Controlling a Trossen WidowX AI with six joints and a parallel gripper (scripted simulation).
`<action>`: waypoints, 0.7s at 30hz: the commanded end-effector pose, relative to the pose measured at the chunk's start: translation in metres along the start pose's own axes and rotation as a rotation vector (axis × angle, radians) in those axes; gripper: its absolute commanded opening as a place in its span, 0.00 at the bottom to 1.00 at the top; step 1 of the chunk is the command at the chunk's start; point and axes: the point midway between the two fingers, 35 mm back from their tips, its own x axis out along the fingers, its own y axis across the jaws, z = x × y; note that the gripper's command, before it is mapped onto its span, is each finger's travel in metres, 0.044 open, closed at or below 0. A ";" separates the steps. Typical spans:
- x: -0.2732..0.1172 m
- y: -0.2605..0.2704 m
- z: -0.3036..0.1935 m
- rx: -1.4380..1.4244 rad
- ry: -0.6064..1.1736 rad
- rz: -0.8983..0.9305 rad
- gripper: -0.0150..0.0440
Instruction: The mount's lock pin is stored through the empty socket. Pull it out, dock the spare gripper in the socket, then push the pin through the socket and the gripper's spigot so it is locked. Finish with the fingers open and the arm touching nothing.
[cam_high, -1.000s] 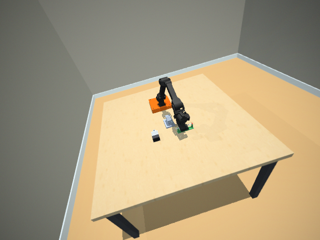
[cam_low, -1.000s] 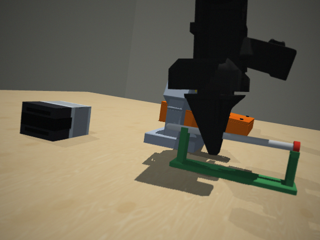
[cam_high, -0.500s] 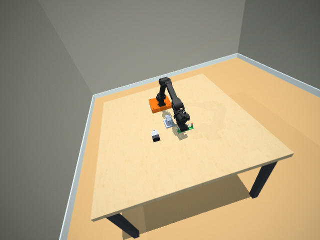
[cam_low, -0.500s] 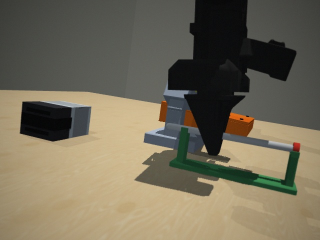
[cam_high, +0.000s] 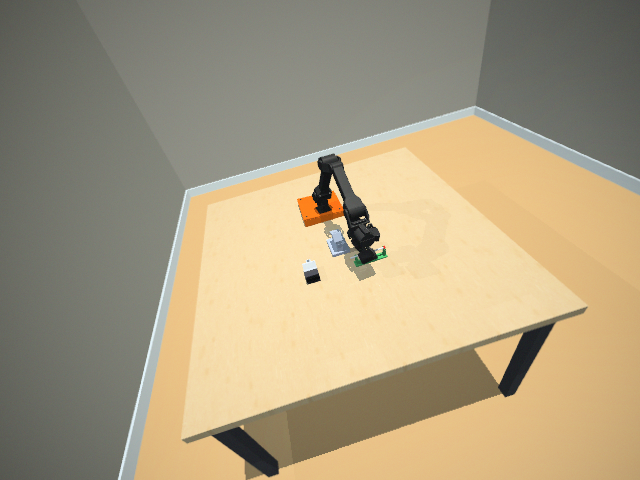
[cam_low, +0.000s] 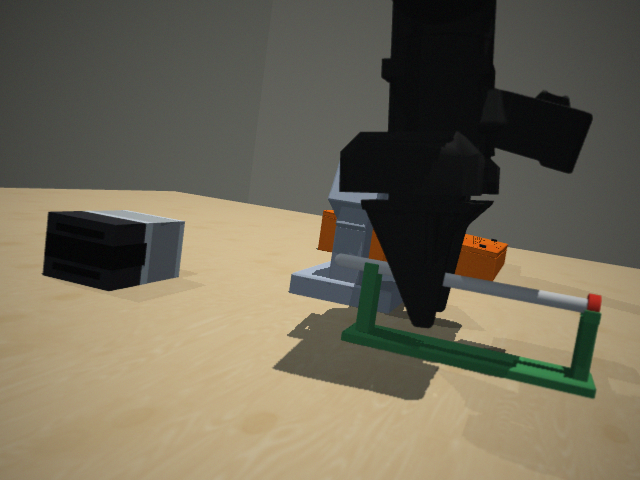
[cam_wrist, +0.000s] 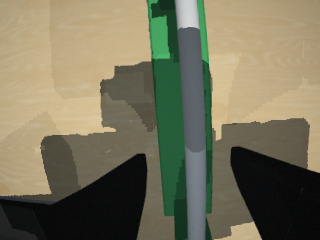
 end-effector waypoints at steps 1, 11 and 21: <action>0.000 0.000 0.000 0.000 0.000 -0.001 0.79; -0.024 0.003 0.002 0.005 0.001 0.014 1.00; -0.048 0.005 0.005 0.012 0.003 0.025 1.00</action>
